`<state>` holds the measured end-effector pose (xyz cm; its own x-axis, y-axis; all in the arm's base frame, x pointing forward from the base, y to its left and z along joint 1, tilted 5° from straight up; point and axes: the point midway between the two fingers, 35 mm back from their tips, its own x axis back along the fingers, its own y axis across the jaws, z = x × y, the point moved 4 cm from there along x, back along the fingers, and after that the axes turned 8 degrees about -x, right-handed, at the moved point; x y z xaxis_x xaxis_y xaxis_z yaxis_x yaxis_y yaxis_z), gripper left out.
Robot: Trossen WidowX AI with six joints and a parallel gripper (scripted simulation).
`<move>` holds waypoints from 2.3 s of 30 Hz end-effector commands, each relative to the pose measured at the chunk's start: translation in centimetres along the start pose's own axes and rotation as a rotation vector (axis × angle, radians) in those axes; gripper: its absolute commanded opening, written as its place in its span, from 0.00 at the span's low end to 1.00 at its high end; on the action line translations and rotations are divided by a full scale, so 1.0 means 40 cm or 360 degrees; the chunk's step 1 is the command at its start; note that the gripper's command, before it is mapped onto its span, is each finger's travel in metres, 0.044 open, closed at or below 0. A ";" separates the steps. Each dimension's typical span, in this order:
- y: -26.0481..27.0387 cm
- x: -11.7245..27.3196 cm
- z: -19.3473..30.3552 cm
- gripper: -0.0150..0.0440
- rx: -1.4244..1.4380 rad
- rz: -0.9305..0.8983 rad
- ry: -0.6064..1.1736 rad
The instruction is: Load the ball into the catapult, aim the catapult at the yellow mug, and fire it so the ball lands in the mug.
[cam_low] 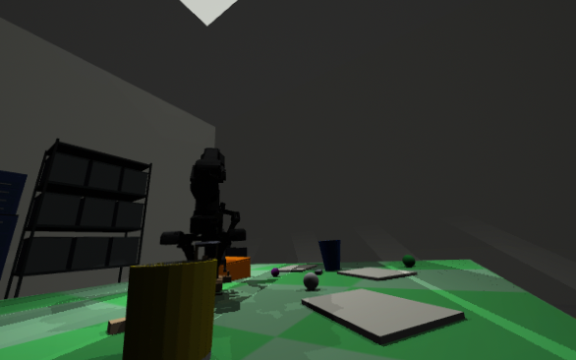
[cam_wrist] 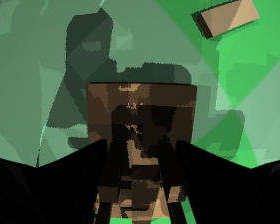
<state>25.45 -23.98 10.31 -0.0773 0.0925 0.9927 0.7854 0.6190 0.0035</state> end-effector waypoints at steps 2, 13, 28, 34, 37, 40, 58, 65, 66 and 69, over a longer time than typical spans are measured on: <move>-0.001 -0.016 0.003 0.25 -0.0001 0.0000 0.0000; 0.000 -0.061 0.005 0.25 0.0000 0.0001 0.0002; 0.000 -0.057 0.002 0.61 -0.0001 0.0000 0.0002; 0.000 -0.050 0.001 0.88 -0.0001 0.0000 0.0002; 0.002 0.044 -0.008 1.00 -0.0001 0.0000 0.0002; 0.001 0.165 -0.002 1.00 -0.0001 0.0000 0.0004; 0.001 0.063 0.014 1.00 0.0007 0.0000 0.0003; 0.001 0.046 0.012 1.00 0.0007 0.0000 0.0003; 0.001 0.042 0.012 1.00 0.0007 0.0000 0.0003; 0.001 0.029 0.011 1.00 0.0007 0.0000 0.0003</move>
<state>25.24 -23.60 12.24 -0.0872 0.1007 0.9911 0.7827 0.6223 0.0057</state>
